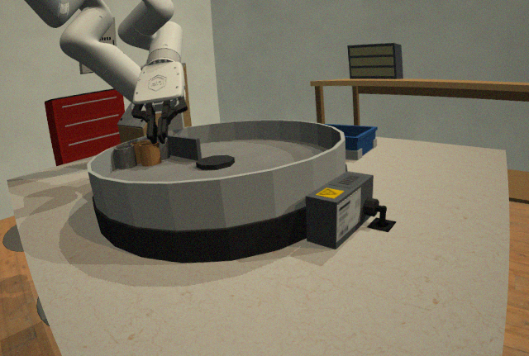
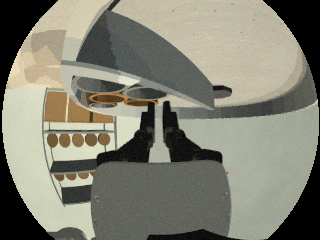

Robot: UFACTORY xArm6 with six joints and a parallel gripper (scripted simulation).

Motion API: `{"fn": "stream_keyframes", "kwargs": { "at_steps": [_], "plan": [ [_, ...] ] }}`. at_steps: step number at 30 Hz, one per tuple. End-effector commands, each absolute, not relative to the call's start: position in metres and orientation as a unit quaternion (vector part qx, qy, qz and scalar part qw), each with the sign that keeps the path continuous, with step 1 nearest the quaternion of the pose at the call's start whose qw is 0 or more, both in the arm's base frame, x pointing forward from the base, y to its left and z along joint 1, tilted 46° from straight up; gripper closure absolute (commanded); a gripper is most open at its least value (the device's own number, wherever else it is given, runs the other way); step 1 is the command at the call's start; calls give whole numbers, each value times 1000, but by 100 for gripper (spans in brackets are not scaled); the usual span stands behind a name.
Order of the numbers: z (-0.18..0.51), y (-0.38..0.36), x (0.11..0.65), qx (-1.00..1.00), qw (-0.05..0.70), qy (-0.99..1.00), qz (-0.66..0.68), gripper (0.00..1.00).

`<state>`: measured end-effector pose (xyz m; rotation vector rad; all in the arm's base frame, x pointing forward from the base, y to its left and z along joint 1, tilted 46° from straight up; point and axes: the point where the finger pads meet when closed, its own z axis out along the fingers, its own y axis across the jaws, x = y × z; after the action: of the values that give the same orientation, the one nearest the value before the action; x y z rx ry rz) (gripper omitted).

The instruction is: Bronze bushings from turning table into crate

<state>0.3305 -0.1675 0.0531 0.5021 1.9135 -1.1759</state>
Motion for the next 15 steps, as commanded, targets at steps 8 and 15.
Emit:
{"fn": "stream_keyframes", "kwargs": {
  "at_steps": [8,15],
  "plan": [
    [46,-179,327,209,407,756,-468,90],
    [46,-179,327,209,407,756,-468,100]
  ]
}}
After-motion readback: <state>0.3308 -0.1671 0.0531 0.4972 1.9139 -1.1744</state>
